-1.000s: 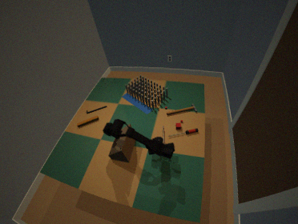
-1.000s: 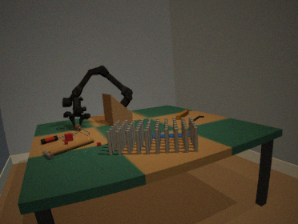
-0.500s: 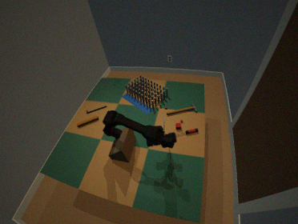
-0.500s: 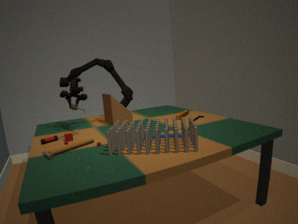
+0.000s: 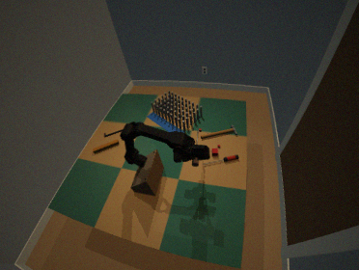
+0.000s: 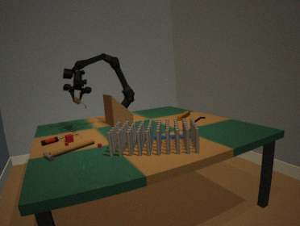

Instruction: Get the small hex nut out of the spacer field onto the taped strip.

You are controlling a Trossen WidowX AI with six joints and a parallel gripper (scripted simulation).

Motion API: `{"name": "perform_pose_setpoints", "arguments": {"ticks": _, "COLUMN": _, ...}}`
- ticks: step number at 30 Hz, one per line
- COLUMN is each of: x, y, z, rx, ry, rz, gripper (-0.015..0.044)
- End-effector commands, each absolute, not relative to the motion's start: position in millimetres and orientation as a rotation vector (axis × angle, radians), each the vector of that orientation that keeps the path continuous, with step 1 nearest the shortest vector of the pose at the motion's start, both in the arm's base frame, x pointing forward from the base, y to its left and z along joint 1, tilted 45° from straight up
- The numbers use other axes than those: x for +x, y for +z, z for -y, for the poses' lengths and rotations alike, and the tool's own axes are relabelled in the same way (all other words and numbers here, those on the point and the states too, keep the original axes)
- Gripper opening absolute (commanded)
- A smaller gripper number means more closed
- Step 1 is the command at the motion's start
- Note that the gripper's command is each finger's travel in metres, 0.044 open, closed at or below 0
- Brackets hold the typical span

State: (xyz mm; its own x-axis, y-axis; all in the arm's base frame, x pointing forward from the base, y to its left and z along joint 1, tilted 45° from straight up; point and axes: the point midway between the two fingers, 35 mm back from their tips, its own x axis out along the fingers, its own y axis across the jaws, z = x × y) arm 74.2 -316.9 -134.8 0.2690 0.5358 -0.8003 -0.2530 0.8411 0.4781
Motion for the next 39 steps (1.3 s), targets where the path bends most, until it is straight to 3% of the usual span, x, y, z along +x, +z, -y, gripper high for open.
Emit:
{"name": "perform_pose_setpoints", "arguments": {"ticks": 1, "x": 96.0, "y": -117.5, "z": 316.7, "rx": 0.292, "ry": 0.513, "rz": -1.216, "gripper": 0.0}}
{"name": "perform_pose_setpoints", "arguments": {"ticks": 19, "x": 193.4, "y": -46.2, "z": 281.6, "rx": 0.34, "ry": 0.385, "rz": -1.373, "gripper": 0.0}}
{"name": "perform_pose_setpoints", "arguments": {"ticks": 39, "x": 272.3, "y": 23.0, "z": 193.8, "rx": 0.374, "ry": 0.226, "rz": -1.463, "gripper": 0.0}}
